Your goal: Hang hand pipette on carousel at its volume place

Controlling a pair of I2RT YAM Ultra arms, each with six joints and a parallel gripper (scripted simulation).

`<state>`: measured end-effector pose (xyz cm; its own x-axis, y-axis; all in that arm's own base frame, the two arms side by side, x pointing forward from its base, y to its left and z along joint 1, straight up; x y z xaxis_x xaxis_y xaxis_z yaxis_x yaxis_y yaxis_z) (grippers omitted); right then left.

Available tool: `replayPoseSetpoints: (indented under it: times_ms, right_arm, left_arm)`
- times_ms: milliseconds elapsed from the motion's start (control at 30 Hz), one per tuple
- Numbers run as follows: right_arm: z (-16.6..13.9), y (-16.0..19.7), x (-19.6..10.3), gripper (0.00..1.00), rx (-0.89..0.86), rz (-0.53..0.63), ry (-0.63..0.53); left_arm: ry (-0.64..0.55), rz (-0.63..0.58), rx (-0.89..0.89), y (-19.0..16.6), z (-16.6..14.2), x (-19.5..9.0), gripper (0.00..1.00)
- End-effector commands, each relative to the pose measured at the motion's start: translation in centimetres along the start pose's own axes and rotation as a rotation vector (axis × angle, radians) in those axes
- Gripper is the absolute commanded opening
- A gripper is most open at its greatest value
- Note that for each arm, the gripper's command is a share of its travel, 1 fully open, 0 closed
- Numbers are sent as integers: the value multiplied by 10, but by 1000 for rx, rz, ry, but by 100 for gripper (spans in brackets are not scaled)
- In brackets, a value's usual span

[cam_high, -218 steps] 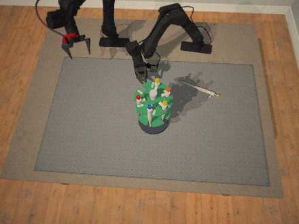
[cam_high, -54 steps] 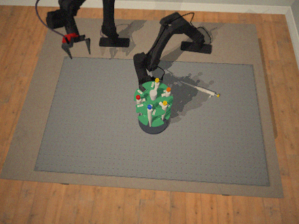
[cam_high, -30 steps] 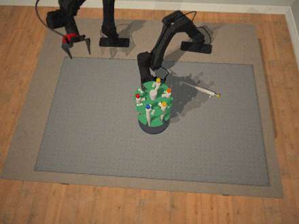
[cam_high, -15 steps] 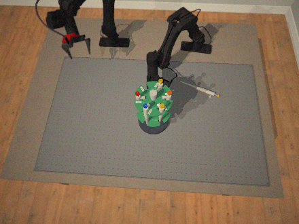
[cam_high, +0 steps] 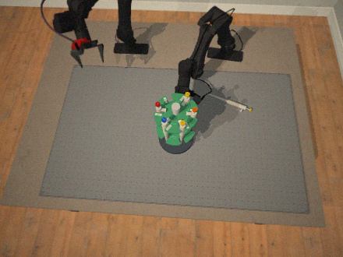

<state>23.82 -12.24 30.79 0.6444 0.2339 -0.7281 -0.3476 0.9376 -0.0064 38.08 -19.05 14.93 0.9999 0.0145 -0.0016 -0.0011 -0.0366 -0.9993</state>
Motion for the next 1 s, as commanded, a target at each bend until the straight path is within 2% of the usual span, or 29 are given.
replayPoseSetpoints:
  times_ms: [0,300,433,767,833,967]
  right_arm:
    - [6,-2,-6,100,-25,-13,-36]
    - [6,-2,-6,100,-25,-13,-36]
    - [6,-2,-6,100,-25,-13,-36]
    - [6,-2,-6,100,-25,-13,-36]
    - [6,-2,-6,100,-25,-13,-36]
    - [6,-2,-6,100,-25,-13,-36]
  left_arm:
    - [87,-20,-4,-10,17,2,0]
    - [88,-11,-5,-8,17,4,0]
    - [218,-10,2,-10,39,4,0]
    - [219,-8,-3,-8,40,8,0]
    - [267,-12,4,-10,52,6,0]
    - [268,-6,-2,-7,48,9,0]
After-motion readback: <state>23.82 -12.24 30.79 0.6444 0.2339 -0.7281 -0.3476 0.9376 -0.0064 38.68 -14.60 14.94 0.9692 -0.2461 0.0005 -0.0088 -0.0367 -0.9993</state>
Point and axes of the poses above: on each arm, the point where the finger pads meet when closed, its own x axis out along the fingers, its own y axis across the jaws, z = x × y, the point moved 9 cm from there along -x, back along the fingers, and after that the axes turned 2 degrees about -x, right-handed, at the moved point
